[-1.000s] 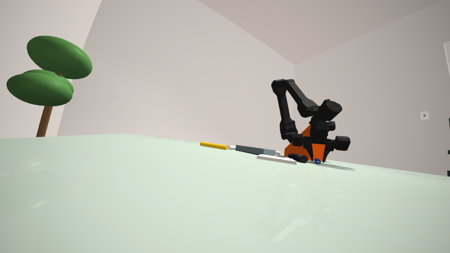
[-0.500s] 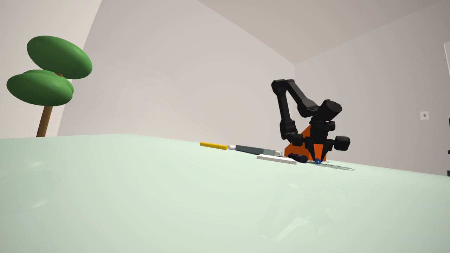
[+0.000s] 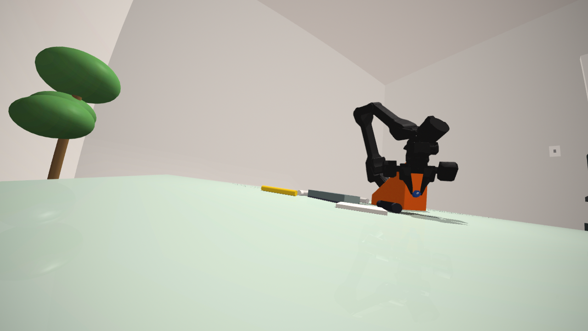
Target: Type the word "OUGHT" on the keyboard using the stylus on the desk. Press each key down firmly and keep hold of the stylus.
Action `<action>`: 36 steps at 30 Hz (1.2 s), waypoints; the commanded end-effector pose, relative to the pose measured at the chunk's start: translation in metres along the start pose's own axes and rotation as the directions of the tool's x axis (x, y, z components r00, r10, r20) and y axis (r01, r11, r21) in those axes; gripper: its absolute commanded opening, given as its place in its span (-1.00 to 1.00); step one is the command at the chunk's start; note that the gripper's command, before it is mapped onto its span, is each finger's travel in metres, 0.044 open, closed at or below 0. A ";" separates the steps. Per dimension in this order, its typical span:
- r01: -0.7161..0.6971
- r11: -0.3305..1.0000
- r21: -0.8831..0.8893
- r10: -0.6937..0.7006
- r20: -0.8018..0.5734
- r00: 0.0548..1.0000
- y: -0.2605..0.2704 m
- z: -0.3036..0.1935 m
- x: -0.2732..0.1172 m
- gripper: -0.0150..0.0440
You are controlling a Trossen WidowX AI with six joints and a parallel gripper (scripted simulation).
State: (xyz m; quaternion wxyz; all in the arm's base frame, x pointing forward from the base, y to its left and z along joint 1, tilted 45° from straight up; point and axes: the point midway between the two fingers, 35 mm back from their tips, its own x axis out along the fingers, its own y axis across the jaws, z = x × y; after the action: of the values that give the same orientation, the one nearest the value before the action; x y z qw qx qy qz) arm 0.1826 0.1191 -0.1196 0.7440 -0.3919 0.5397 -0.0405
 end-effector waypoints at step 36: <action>-0.075 0.659 0.748 0.401 -0.266 0.876 -0.097 0.055 0.001 -0.49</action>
State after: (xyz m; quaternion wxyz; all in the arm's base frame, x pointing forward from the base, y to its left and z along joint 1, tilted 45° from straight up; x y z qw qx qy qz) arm 0.2549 0.0876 -0.0641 0.7141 -0.0254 0.6684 -0.2065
